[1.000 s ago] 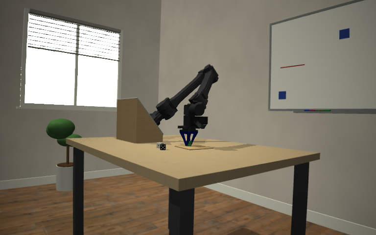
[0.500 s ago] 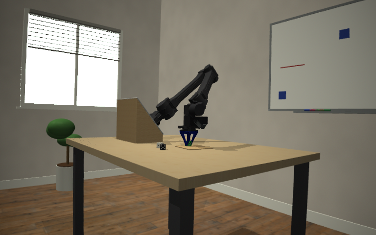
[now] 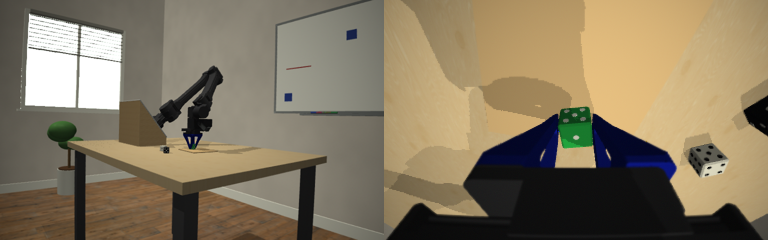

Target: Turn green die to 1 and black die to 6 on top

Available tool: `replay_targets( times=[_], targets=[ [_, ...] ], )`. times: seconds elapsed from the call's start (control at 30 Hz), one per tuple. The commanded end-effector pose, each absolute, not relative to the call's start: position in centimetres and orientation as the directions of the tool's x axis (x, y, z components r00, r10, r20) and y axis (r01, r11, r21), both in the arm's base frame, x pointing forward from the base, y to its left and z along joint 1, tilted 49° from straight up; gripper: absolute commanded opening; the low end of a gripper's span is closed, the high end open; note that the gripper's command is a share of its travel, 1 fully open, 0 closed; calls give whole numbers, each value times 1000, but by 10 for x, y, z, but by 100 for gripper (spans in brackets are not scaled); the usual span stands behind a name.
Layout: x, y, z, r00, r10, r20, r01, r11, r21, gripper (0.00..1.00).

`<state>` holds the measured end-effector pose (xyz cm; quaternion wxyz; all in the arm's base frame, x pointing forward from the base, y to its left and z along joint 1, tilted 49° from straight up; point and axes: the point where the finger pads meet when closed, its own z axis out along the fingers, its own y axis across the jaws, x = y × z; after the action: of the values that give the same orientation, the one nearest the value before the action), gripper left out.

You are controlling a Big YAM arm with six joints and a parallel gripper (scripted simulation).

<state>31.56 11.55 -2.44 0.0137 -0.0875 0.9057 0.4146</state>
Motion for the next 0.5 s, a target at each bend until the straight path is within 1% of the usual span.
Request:
replay_targets(
  times=[0.0,0.03,0.07,0.13,0.17,0.47],
  targets=[
    [320,118,-23,-984,-146,-106,-176,640,748,32],
    [320,118,-23,-984,-146,-106,-176,640,748,32],
    [320,118,-23,-984,-146,-106,-176,640,748,35],
    [320,118,-23,-984,-146,-106,-176,640,748,35],
    [320,118,-23,-984,-146,-106,-176,640,748,39],
    [320,118,-23,-984,-146,-107,-176,640,748,39]
  ],
)
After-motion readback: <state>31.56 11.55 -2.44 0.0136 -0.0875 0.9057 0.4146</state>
